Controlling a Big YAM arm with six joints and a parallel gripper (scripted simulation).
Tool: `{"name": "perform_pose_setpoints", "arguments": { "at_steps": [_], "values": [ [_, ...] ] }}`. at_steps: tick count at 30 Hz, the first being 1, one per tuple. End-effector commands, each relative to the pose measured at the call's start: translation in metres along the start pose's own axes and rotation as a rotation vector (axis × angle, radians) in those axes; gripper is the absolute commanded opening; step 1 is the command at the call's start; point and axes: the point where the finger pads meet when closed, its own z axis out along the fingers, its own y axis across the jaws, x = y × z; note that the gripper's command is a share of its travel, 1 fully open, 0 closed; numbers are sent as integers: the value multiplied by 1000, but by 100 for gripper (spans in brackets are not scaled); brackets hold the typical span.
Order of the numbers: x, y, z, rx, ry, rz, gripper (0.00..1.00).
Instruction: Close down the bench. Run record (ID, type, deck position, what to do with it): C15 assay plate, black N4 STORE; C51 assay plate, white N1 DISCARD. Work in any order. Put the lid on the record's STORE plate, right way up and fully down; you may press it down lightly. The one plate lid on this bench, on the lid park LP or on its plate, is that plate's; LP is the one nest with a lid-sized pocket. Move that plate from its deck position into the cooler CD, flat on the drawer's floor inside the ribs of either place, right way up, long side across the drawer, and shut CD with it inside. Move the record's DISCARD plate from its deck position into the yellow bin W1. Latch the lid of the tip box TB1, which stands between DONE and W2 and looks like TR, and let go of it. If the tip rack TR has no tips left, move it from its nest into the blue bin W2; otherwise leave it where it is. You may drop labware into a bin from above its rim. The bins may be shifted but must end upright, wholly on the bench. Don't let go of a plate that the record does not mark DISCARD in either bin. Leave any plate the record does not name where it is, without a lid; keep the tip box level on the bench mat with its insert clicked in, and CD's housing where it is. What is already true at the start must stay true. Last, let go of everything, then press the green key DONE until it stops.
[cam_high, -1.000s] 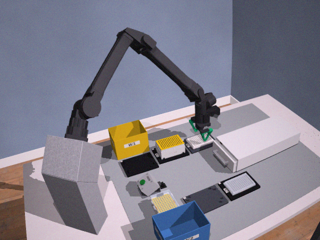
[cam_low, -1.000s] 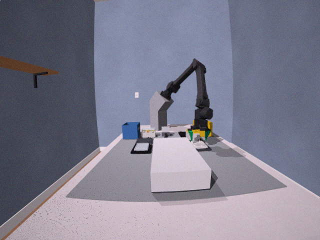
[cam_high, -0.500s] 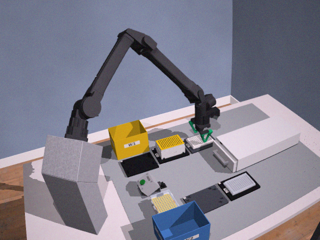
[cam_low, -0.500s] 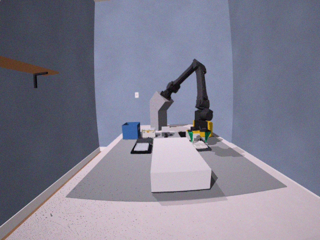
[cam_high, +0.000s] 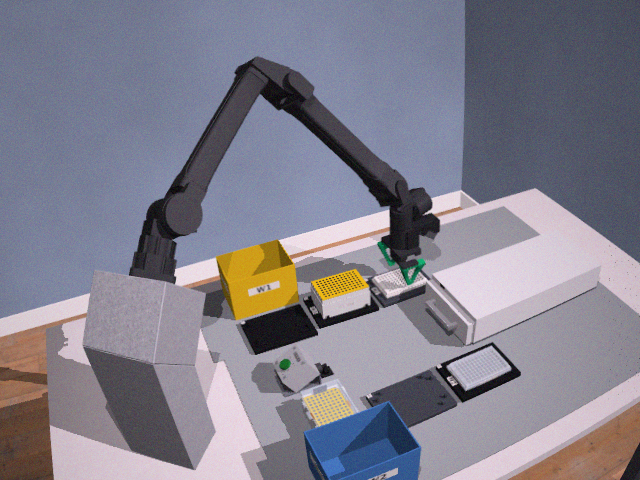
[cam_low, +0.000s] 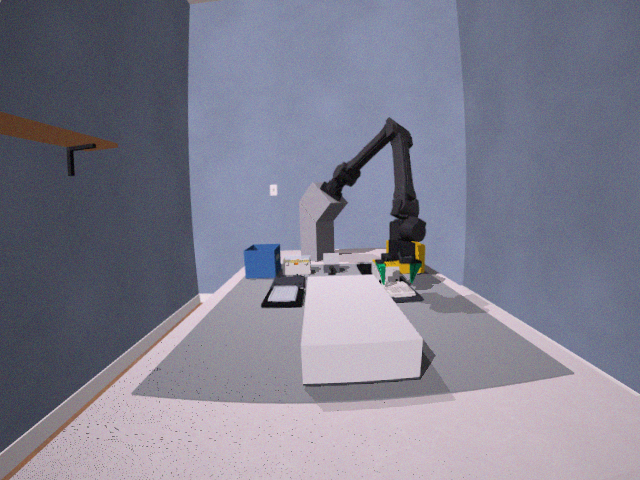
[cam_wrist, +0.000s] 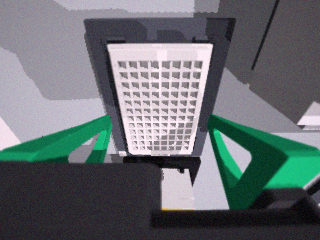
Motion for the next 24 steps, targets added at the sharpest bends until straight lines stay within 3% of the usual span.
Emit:
{"name": "perform_pose_setpoints", "arguments": {
  "at_steps": [1, 16, 24],
  "values": [
    [-14, 14, 5, -17, -28, -19, 100],
    [-14, 14, 5, -17, -28, -19, 100],
    [-14, 14, 16, -16, -28, -15, 100]
  ]
}}
